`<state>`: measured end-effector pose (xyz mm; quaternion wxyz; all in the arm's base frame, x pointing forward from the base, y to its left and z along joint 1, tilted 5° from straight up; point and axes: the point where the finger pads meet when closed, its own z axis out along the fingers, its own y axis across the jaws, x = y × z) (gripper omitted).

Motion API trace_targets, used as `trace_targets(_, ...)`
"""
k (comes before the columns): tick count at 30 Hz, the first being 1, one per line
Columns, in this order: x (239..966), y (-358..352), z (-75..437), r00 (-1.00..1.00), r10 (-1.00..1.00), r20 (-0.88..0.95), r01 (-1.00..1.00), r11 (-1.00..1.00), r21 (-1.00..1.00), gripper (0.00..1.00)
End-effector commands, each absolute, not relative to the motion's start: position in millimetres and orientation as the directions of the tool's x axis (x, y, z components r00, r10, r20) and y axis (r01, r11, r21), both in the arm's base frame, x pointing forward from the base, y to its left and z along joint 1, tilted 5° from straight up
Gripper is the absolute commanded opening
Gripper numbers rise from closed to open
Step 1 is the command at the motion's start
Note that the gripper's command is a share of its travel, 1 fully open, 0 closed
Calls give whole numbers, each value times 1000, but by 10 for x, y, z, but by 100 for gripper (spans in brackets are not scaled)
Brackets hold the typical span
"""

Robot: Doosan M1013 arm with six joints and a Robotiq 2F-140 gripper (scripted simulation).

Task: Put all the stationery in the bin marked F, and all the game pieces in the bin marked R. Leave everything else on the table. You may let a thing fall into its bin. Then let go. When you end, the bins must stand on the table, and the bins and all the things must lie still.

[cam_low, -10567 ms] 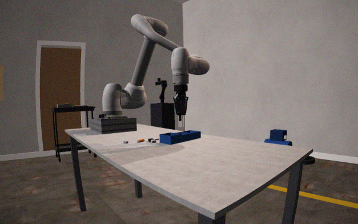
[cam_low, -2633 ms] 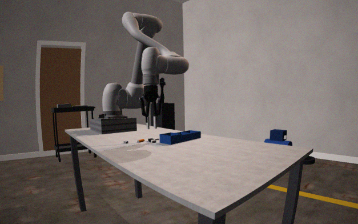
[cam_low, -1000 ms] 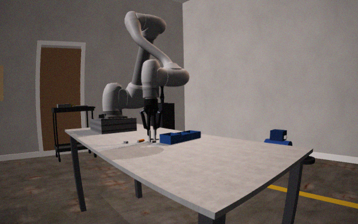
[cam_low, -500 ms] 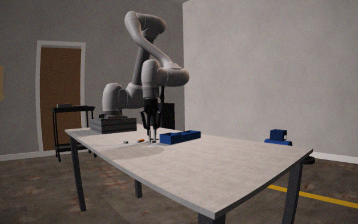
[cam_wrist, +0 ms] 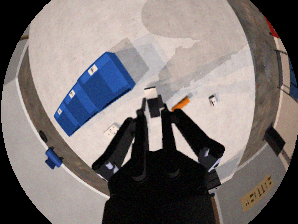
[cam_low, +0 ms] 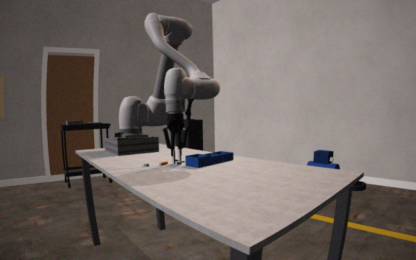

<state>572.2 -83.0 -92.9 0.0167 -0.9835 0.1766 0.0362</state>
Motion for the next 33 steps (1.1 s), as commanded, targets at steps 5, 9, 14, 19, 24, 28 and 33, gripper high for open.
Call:
trace_targets(5,5738,-840,-685,935,-346,-77,-349,-937,-20,11)
trace_targets(9,5747,-846,-552,935,-346,-77,-349,-937,-20,11)
trace_targets(14,5754,-851,-452,935,-346,-77,-349,-937,-20,11)
trace_targets(19,5758,-854,-386,935,-346,-77,-349,-937,-20,11)
trace_targets(24,5758,-854,-386,935,-346,-77,-349,-937,-20,11)
trace_targets(28,5758,-854,-386,935,-346,-77,-349,-937,-20,11)
trace_targets(33,5762,-857,-321,935,-346,-77,-349,-937,-20,11)
